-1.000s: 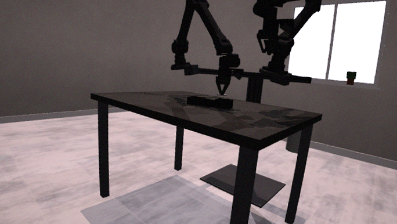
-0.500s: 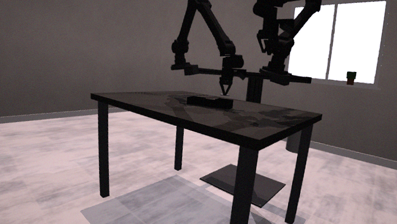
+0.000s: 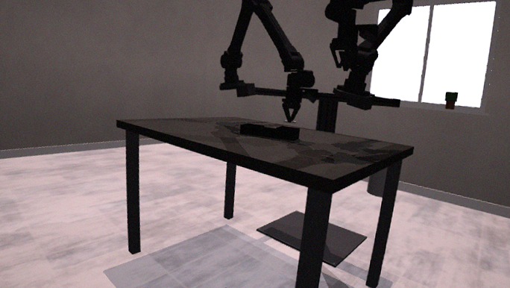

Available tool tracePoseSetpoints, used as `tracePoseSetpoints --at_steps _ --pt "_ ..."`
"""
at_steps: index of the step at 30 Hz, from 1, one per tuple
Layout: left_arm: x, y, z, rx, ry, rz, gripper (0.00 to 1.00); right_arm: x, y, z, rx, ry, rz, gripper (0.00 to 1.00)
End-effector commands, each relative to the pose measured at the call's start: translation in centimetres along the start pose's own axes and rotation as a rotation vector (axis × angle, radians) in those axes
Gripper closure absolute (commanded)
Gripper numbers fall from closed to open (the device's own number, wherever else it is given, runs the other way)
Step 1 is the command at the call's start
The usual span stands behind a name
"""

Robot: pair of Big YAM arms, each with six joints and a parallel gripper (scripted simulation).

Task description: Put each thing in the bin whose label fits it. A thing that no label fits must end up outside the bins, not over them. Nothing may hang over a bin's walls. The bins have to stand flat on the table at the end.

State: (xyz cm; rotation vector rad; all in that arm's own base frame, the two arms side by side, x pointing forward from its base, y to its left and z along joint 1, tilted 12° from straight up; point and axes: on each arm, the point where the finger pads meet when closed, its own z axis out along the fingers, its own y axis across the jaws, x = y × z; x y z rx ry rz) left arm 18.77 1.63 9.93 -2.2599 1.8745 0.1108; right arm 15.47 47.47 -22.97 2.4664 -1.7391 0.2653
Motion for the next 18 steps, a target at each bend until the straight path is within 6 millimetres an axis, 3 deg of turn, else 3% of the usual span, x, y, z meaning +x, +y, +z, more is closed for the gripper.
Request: tracePoseSetpoints --at_steps 1,7,12,13,18 --pt "-0.1 -0.3 -0.1 0.016 0.007 0.002 0.00 0.0 -1.6 0.6 0.001 -0.006 0.035 0.80" --pt "-0.1 -0.3 -0.1 0.016 0.007 0.002 0.00 -1.5 -1.0 0.1 0.013 -0.016 0.012 0.80" --pt "-0.1 -0.3 -0.1 0.016 0.007 0.002 0.00 -1.1 -0.5 0.4 0.006 -0.008 0.014 0.80" --pt "-0.1 -0.3 -0.1 0.016 0.007 0.002 0.00 -0.2 -1.5 0.6 0.000 -0.006 0.031 0.80" --pt "-0.1 -0.3 -0.1 0.016 0.007 0.002 0.00 -0.7 -1.7 0.8 0.011 -0.019 0.021 0.80"
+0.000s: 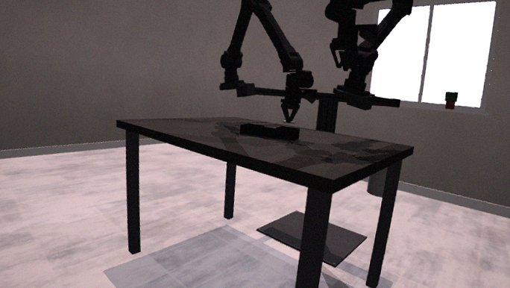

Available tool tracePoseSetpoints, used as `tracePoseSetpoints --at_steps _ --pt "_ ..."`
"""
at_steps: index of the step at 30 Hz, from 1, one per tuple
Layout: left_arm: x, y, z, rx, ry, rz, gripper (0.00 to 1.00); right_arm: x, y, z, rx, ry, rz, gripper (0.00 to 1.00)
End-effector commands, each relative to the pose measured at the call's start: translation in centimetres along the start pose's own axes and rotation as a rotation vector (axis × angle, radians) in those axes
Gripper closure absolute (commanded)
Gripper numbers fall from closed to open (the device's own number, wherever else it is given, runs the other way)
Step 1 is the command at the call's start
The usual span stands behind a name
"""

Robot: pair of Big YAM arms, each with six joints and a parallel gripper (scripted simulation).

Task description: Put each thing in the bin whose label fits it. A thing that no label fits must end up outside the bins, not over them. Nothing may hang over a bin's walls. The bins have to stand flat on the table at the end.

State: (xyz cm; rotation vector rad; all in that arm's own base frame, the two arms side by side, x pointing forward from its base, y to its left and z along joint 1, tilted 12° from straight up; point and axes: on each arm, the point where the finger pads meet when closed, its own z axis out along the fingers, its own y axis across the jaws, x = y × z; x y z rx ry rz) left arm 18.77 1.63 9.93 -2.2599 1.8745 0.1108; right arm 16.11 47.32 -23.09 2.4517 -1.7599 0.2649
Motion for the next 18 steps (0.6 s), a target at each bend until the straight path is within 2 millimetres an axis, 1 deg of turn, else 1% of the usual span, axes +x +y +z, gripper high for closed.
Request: tracePoseSetpoints --at_steps 1,2,5,9,11,12,14,18 --pt "-0.1 -0.3 -0.1 0.016 0.007 0.002 0.00 -1.4 -1.1 0.6 0.016 -0.023 -0.001 0.80" --pt "-0.1 -0.3 -0.1 0.016 0.007 0.002 0.00 -1.6 -1.1 0.7 0.019 -0.026 -0.004 0.80" --pt "-0.1 -0.3 -0.1 0.016 0.007 0.002 0.00 -1.1 -1.1 1.5 0.014 -0.020 -0.001 0.80" --pt "-0.1 -0.3 -0.1 0.016 0.007 0.002 0.00 -1.3 -1.6 2.2 0.017 -0.026 0.005 0.80" --pt "-0.1 -0.3 -0.1 0.016 0.007 0.002 0.00 -1.3 -1.6 2.2 0.017 -0.026 0.005 0.80" --pt "-0.1 -0.3 -0.1 0.016 0.007 0.002 0.00 -0.7 -0.8 2.6 0.005 -0.006 -0.001 0.80" --pt "-0.1 -0.3 -0.1 0.016 0.007 0.002 0.00 -1.4 -1.3 2.8 0.018 -0.025 0.000 0.80" --pt "-0.1 -0.3 -0.1 0.016 0.007 0.002 0.00 -1.2 -1.6 3.7 0.017 -0.024 0.005 0.80"
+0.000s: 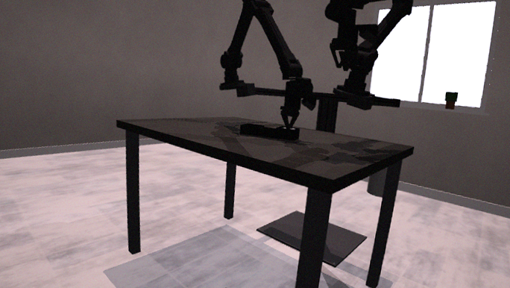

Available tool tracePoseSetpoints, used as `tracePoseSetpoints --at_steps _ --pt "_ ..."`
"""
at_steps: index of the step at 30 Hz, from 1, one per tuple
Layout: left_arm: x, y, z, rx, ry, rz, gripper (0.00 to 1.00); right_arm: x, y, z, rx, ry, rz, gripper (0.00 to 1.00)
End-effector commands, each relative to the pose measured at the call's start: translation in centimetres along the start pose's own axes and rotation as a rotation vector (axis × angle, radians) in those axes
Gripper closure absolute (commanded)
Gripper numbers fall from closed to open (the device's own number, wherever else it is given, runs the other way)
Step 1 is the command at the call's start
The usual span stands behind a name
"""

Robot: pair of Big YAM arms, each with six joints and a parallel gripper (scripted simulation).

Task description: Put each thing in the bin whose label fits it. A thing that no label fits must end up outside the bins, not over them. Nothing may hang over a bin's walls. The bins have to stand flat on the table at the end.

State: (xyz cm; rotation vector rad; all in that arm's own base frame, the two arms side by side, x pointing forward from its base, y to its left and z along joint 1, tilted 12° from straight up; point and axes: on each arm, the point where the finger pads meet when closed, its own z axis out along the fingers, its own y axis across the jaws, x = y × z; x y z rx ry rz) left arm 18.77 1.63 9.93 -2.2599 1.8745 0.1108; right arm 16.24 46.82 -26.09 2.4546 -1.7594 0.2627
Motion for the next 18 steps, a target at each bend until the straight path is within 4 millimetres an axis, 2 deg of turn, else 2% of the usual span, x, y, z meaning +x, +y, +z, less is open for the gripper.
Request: tracePoseSetpoints --at_steps 1,10,11,12,17,18 --pt "-0.1 -0.3 -0.1 0.016 0.007 0.002 0.00 -1.1 -1.6 0.8 0.016 -0.022 0.007 0.80" --pt "-0.1 -0.3 -0.1 0.016 0.007 0.002 0.00 -1.1 -1.5 2.3 0.016 -0.021 0.005 0.80" --pt "-0.1 -0.3 -0.1 0.016 0.007 0.002 0.00 0.1 -0.5 2.9 -0.003 0.007 0.002 0.80" --pt "-0.1 -0.3 -0.1 0.016 0.007 0.002 0.00 0.3 -0.2 3.0 -0.006 0.011 0.000 0.80" --pt "-0.1 -0.3 -0.1 0.016 0.007 0.002 0.00 -0.1 -0.5 2.4 0.001 0.001 0.000 0.80" --pt "-0.1 -0.3 -0.1 0.016 0.007 0.002 0.00 -0.8 -0.7 1.6 0.012 -0.015 0.002 0.80"
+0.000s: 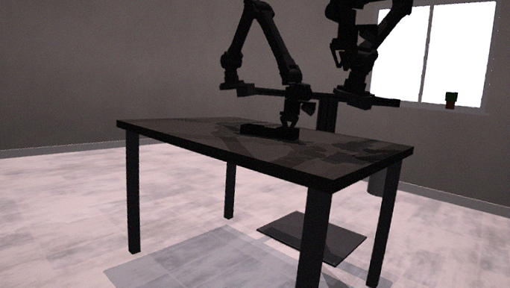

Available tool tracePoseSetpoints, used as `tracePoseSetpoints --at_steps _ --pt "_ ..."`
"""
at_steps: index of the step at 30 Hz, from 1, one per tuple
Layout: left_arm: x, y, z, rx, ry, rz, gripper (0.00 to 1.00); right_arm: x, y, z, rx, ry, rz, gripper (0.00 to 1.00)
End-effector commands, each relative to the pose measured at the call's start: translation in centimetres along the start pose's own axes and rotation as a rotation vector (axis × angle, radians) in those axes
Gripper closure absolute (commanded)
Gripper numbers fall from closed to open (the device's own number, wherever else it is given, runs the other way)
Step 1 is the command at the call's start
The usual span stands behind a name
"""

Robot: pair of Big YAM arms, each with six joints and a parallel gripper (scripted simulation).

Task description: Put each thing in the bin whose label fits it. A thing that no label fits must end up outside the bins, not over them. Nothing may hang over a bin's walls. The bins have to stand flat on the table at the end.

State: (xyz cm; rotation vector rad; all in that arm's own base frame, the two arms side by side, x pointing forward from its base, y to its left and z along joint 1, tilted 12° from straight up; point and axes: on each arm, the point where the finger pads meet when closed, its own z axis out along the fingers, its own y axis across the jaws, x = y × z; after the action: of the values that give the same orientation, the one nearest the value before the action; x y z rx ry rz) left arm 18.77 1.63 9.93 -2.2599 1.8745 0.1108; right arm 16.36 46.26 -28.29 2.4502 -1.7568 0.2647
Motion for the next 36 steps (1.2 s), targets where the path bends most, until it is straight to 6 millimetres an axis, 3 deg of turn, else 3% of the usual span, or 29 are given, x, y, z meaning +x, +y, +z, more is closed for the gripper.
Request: tracePoseSetpoints --at_steps 1,3,4,21,23,26,27,31,36 --pt "-0.1 -0.3 -0.1 0.016 0.007 0.002 0.00 -0.9 -0.8 -0.7 0.015 -0.019 0.002 0.80" --pt "-0.1 -0.3 -0.1 0.016 0.007 0.002 0.00 -0.5 -0.9 -0.1 0.006 -0.005 0.001 0.80" --pt "-0.1 -0.3 -0.1 0.016 0.007 0.002 0.00 -0.9 -0.8 -0.7 0.015 -0.019 0.002 0.69" --pt "-0.1 -0.3 -0.1 0.016 0.007 0.002 0.00 -1.0 -0.9 -0.8 0.015 -0.019 0.002 0.69" --pt "-0.1 -0.3 -0.1 0.016 0.007 0.002 0.00 -1.3 -1.6 -2.4 0.025 -0.031 0.004 0.69" --pt "-0.1 -0.3 -0.1 0.016 0.007 0.002 0.00 -1.1 -1.4 -2.5 0.022 -0.028 0.004 0.69" --pt "-0.1 -0.3 -0.1 0.016 0.007 0.002 0.00 -0.4 -0.6 -0.7 0.006 -0.004 0.000 0.69" --pt "-0.1 -0.3 -0.1 0.016 0.007 0.002 0.00 -0.4 -0.4 -2.7 0.011 -0.011 0.000 0.69" --pt "-0.1 -0.3 -0.1 0.016 0.007 0.002 0.00 -0.6 -0.2 -3.4 0.013 -0.012 0.000 0.69"
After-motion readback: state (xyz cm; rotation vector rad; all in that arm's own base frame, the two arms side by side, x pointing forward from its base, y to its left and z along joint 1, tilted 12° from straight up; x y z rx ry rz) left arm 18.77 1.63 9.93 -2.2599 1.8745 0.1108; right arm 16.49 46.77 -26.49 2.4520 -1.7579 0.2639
